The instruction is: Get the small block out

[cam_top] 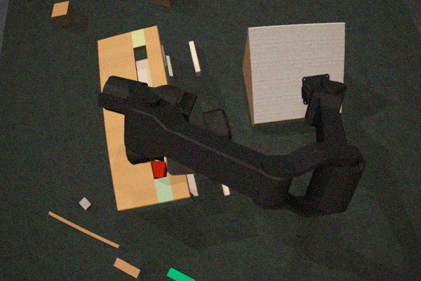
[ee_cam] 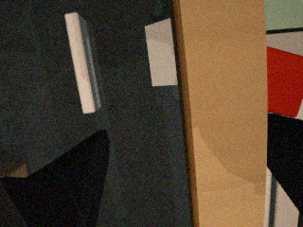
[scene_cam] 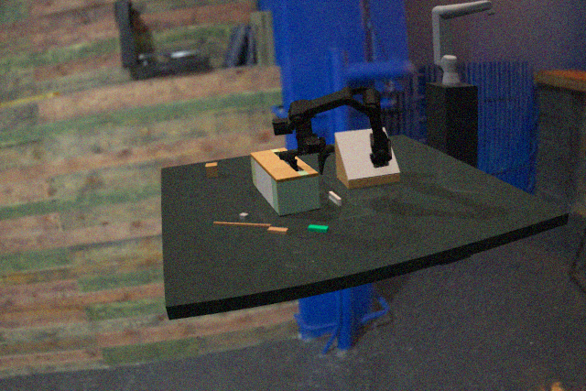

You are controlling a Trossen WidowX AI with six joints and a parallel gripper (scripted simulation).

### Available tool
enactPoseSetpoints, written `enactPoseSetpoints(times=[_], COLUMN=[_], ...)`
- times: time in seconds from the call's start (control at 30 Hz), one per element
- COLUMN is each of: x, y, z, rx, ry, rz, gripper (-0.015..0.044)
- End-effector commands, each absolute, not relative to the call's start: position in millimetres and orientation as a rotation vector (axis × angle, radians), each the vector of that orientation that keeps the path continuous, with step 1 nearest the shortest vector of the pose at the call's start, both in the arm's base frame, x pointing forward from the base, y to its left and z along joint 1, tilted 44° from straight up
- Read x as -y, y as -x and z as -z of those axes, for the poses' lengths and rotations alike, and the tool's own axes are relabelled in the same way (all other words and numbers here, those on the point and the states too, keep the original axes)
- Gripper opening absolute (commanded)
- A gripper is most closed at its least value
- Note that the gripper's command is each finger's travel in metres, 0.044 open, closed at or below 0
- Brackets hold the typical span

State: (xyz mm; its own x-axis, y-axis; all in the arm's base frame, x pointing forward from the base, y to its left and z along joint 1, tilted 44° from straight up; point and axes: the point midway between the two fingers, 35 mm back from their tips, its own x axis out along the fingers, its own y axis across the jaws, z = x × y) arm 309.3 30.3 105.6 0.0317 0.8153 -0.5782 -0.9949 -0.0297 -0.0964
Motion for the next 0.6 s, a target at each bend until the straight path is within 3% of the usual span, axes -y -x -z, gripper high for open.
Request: enactPoseSetpoints(times=[0.0, 0.43, 0.57], x=[-38, -50, -25], y=[-308, -307, -315], z=[-112, -124, -115], rx=[-0.400, -0.399, -0.414], ry=[0.561, 0.560, 0.562], rz=[-1.513, -1.513, -1.499], gripper=[0.0400, 0.0400, 0.0400])
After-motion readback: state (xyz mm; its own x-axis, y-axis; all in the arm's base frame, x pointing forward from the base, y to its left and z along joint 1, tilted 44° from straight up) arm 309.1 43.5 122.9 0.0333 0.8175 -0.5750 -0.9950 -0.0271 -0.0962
